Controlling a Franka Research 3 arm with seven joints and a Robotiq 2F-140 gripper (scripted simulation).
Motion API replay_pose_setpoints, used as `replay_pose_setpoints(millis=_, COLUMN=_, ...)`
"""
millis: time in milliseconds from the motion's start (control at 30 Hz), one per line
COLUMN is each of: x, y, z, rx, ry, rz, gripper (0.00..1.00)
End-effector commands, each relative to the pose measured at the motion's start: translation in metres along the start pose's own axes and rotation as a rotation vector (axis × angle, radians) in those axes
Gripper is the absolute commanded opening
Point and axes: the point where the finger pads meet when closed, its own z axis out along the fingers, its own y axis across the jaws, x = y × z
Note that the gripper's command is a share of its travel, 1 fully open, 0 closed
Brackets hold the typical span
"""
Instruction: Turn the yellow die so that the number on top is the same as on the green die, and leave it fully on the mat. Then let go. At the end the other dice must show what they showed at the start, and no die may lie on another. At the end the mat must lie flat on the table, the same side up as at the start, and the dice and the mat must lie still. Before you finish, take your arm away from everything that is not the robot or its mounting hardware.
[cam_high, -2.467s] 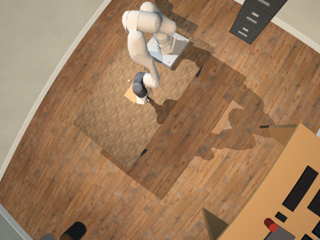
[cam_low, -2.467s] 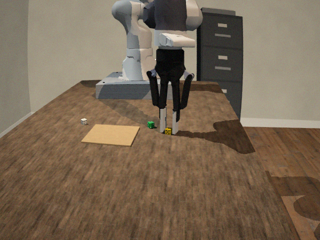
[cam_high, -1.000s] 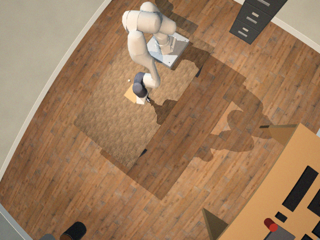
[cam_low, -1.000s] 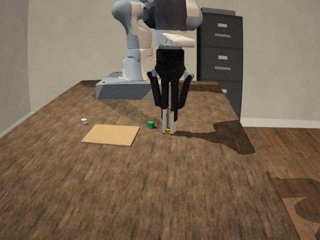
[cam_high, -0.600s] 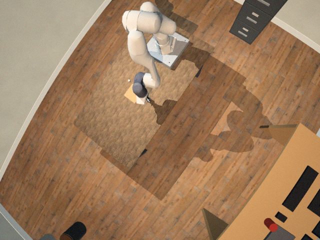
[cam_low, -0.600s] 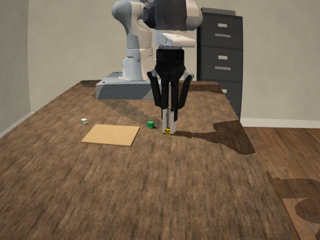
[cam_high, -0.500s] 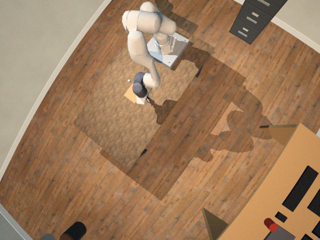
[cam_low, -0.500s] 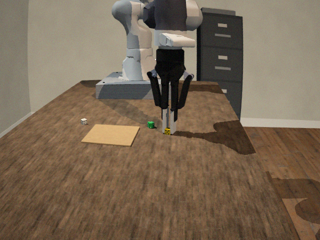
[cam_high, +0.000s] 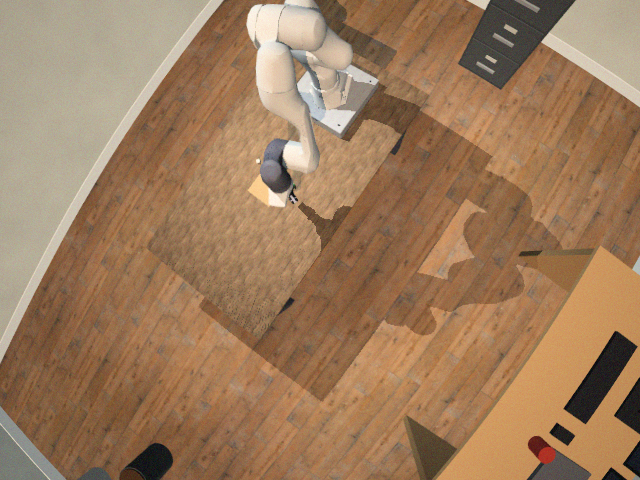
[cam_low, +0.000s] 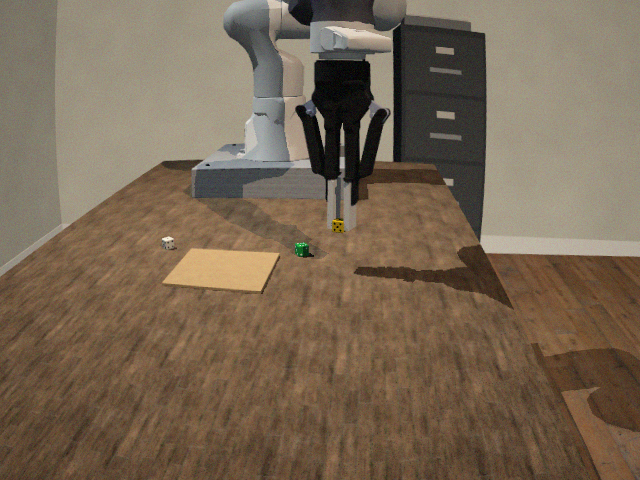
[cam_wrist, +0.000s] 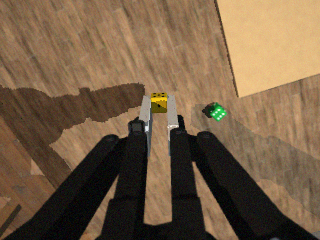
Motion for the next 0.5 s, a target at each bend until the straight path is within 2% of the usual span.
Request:
replay_pose_setpoints(millis=0, x=-0.007, y=0.005, z=-0.021, rx=-0.016, ry=-0.025, rz=-0.004, gripper=0.07)
replay_pose_setpoints(millis=67, x=-0.007, y=0.005, z=-0.021, rx=-0.016, ry=-0.025, rz=-0.004, gripper=0.07)
replay_pose_setpoints(millis=233, x=-0.006, y=0.005, z=-0.042, rx=-0.016, ry=-0.025, rz=-0.004, gripper=0.07)
replay_pose_setpoints(millis=467, x=-0.006, y=0.005, z=-0.044, rx=-0.016, ry=-0.025, rz=-0.004, gripper=0.07)
